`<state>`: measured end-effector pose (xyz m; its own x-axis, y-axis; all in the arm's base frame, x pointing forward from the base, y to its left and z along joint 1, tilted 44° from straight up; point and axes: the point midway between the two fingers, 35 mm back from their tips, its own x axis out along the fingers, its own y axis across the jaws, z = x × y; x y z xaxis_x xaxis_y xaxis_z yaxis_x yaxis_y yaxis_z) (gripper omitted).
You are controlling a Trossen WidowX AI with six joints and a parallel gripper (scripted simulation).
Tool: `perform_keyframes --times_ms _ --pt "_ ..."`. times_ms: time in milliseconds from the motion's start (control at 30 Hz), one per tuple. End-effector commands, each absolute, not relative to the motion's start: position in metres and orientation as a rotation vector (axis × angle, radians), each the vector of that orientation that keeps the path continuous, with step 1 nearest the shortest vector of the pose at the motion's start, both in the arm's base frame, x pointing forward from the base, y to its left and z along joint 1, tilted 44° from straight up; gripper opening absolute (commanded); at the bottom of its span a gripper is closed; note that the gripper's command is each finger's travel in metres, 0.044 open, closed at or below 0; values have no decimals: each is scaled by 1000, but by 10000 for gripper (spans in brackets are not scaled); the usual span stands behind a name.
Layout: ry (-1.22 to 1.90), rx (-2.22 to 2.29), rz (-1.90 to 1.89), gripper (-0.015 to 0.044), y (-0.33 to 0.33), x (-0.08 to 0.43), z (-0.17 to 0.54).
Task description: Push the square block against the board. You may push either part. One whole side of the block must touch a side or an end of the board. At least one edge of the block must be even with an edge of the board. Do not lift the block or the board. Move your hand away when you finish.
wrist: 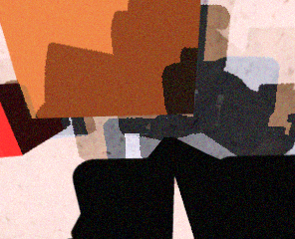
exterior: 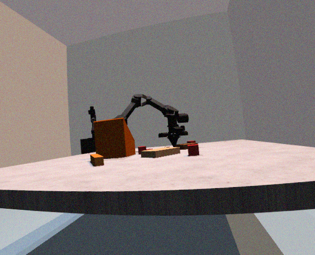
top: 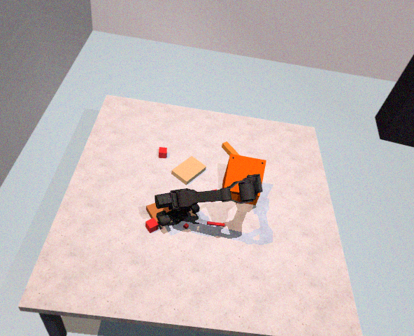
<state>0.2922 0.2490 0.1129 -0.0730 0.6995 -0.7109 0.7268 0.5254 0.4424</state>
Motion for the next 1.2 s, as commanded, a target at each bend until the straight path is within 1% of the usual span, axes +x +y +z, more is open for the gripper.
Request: perform_keyframes --times_ms 0,1167 --pt "1782 1198 -41 0 250 295 111" --pt "1780 1195 -43 0 238 315 96"
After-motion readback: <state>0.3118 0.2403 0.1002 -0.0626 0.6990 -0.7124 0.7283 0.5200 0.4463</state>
